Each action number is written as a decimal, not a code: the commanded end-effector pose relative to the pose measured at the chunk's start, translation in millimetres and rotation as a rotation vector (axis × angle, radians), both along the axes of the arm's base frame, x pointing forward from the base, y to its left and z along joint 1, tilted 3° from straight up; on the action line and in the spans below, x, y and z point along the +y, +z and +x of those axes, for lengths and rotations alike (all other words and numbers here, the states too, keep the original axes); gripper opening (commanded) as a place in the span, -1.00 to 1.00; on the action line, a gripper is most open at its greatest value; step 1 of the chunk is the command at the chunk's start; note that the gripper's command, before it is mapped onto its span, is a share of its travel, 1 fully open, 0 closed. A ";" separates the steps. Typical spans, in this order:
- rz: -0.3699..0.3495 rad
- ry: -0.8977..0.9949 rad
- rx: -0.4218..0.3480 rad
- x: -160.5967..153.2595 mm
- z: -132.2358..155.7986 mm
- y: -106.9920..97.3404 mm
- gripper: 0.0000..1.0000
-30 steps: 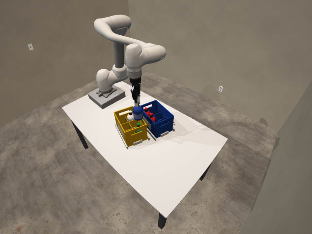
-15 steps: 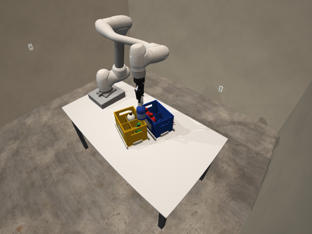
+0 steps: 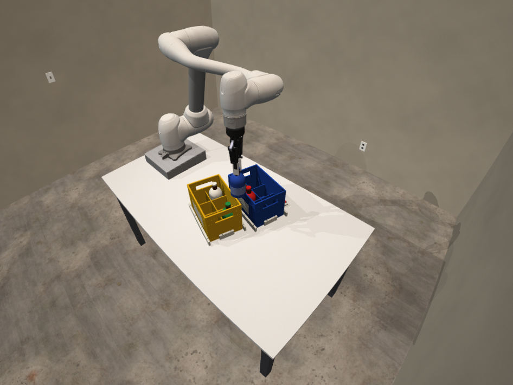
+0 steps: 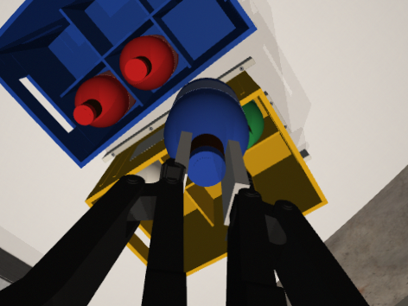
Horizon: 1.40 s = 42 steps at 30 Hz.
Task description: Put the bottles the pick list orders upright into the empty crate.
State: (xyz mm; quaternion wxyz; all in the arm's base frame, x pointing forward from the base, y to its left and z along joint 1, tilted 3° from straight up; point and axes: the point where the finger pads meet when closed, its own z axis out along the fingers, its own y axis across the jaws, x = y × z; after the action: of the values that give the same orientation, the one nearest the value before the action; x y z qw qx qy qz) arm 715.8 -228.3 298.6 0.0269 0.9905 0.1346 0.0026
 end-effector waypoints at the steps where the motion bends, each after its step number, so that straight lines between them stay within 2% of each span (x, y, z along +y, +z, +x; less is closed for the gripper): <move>1: 0.000 0.000 0.000 2.6 3.7 0.1 -1.00; 42: 0.000 0.000 0.000 42.5 61.2 -1.3 -1.00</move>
State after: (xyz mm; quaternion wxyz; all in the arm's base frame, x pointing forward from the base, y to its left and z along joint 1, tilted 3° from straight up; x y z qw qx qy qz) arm 776.8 -186.0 297.2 0.0269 0.9905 0.1345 0.0026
